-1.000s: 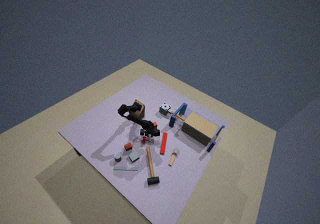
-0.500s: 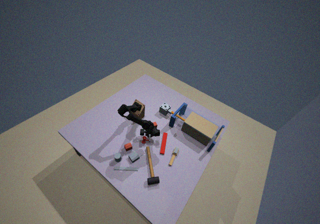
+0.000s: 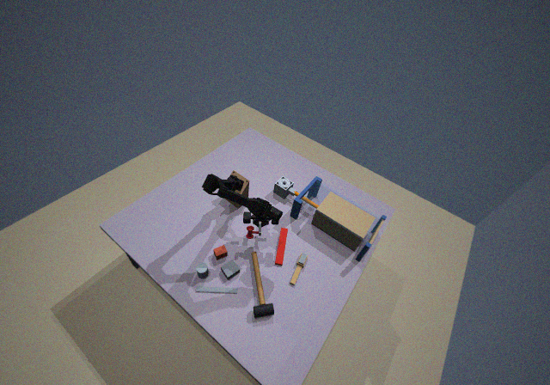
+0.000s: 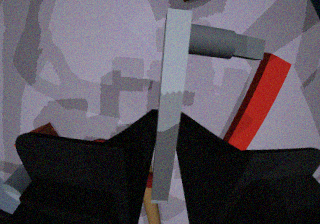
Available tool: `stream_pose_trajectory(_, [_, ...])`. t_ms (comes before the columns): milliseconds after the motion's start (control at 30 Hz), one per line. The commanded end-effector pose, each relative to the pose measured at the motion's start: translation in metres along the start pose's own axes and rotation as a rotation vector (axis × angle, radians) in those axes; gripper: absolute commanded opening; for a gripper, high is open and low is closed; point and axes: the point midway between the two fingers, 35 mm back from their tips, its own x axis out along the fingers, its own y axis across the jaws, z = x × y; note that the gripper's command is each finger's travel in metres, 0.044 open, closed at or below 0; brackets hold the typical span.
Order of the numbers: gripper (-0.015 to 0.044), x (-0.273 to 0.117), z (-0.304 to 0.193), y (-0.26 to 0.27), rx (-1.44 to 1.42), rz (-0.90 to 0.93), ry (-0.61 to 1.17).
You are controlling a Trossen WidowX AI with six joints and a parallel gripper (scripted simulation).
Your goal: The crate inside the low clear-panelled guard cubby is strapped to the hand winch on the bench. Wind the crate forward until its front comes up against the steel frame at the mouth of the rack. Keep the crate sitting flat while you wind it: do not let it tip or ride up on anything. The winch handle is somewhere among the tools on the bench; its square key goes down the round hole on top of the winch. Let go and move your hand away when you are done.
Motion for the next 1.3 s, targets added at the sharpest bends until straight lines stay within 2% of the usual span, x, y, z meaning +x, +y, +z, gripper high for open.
stream_pose_trajectory(0, [0.0000,-0.063,0.001,0.011,0.015,-0.008,0.016])
stream_pose_trajectory(467, [0.0000,-0.060,0.003,0.008,0.022,-0.004,0.016])
stream_pose_trajectory(1267, [0.0000,-0.080,0.081,-0.084,0.553,-0.056,-0.044])
